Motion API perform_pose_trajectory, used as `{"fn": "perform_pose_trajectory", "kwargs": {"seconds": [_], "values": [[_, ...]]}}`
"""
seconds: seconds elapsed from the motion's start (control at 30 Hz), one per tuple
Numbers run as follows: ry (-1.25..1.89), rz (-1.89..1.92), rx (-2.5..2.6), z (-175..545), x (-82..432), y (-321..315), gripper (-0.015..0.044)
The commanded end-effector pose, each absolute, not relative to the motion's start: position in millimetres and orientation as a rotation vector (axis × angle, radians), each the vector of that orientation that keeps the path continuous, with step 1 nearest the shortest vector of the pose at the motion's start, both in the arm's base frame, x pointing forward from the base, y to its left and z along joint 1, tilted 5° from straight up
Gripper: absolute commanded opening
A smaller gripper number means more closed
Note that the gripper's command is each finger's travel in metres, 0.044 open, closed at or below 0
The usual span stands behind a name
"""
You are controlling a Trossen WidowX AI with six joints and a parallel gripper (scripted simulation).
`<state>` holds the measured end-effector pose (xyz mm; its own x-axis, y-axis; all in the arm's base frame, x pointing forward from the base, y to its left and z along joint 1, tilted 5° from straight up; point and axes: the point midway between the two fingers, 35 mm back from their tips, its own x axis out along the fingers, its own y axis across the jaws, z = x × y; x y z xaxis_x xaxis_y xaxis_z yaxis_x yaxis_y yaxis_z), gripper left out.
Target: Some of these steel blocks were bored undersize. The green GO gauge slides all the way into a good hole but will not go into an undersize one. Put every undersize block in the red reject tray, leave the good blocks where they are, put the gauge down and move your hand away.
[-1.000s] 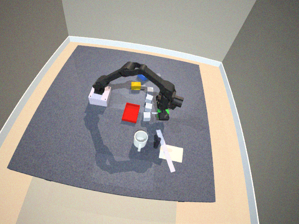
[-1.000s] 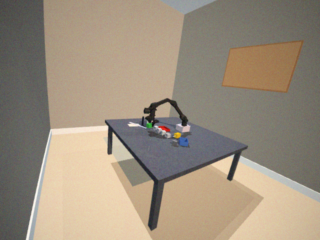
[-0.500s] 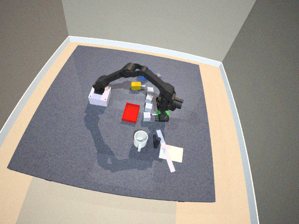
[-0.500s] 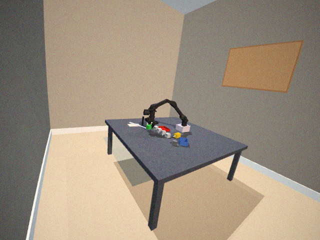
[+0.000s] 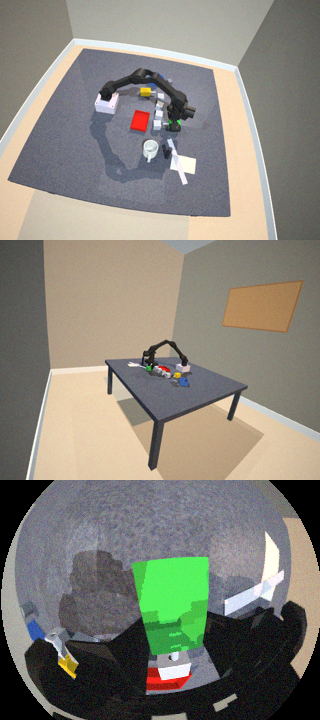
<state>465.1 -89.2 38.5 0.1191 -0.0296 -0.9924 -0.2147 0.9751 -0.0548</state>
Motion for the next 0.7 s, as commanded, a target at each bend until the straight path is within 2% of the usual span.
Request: {"fn": "perform_pose_trajectory", "kwargs": {"seconds": [0.0,0.67], "values": [[1.448,0.136,-0.197,33.5,466.4,-88.0,0.0000],[1.439,0.137,-0.196,28.1,460.1,-89.9,0.0000]]}}
